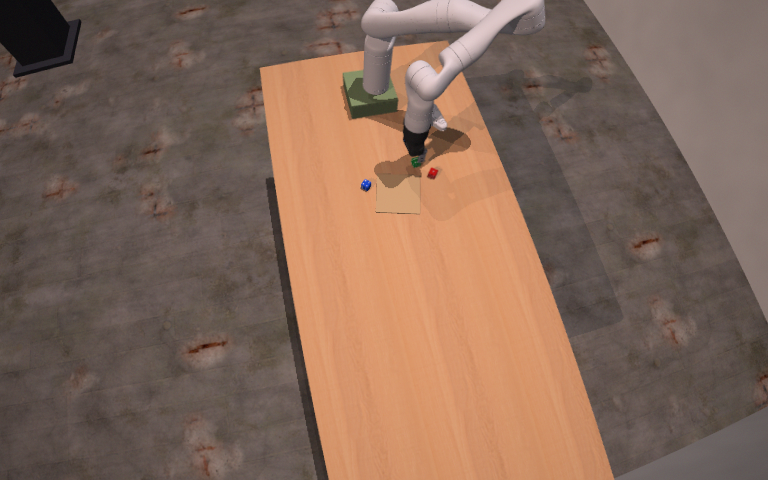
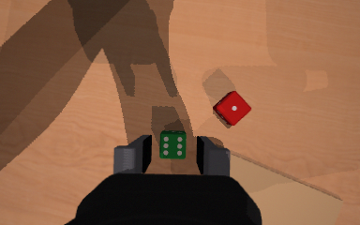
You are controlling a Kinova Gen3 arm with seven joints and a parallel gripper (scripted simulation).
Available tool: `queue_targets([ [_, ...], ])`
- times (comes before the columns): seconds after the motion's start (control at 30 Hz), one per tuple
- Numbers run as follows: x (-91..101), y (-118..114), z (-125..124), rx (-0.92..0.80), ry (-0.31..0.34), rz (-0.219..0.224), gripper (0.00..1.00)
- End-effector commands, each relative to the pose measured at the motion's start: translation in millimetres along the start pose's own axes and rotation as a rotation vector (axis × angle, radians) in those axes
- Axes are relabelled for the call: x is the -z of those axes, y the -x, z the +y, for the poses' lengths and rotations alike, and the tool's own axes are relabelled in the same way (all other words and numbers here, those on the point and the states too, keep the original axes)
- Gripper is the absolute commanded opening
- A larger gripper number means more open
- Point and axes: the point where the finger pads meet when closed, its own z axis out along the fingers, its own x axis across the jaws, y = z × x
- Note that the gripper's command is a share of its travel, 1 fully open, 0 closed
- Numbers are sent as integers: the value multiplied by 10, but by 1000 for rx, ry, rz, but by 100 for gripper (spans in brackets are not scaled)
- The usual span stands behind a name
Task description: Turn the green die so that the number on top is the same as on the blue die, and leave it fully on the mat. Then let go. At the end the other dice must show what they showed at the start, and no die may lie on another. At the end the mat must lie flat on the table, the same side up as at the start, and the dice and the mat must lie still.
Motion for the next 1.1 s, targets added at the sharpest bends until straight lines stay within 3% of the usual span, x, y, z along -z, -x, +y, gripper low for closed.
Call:
queue_targets([
  [0.0,-45,15,20,-4,4,-5,79],
  [0.5,-176,16,21,-4,4,-5,79],
  [1.07,-194,16,21,-4,4,-5,79],
])
